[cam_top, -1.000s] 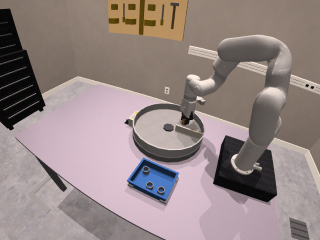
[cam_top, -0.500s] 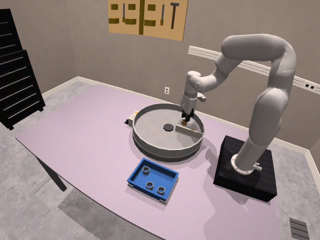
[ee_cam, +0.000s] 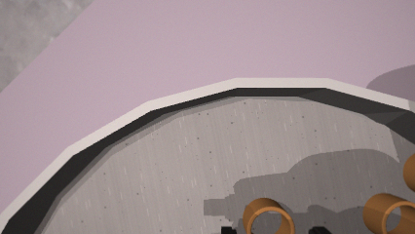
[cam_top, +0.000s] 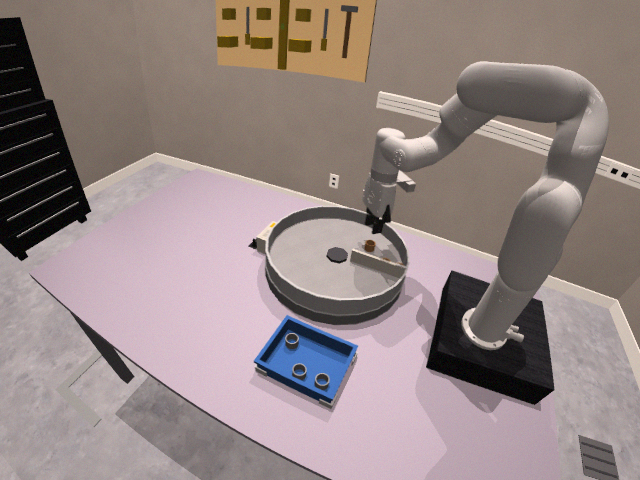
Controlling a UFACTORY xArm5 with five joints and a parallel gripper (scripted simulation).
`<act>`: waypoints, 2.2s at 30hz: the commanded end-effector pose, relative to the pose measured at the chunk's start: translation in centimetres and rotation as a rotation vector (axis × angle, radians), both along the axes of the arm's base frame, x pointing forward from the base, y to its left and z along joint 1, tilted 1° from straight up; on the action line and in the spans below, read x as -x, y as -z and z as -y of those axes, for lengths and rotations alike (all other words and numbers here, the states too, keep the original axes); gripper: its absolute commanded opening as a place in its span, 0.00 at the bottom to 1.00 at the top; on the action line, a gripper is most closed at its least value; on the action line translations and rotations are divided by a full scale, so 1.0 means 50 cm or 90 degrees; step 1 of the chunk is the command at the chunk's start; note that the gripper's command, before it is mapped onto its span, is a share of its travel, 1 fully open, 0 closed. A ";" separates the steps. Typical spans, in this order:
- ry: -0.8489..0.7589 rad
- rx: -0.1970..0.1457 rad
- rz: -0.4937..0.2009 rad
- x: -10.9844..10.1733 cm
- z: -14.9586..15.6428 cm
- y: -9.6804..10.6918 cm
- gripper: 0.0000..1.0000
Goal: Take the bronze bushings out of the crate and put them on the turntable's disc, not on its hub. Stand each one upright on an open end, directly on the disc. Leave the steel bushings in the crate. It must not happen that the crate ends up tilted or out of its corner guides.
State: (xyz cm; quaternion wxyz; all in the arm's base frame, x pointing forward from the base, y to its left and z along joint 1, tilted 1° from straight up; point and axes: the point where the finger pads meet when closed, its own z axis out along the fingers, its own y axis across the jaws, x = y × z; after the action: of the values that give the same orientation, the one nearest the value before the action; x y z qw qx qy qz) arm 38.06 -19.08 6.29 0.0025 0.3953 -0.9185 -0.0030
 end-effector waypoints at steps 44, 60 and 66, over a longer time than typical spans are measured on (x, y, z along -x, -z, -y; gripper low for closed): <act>0.000 0.001 0.002 -0.001 0.002 -0.159 1.00; 0.000 0.001 0.002 -0.001 0.002 -0.159 1.00; 0.000 0.001 0.002 -0.001 0.002 -0.159 1.00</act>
State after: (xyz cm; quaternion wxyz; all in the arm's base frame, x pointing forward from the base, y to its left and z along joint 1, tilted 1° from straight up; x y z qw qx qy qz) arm 38.00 -19.13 14.10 0.0028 0.3953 -0.9185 -0.0033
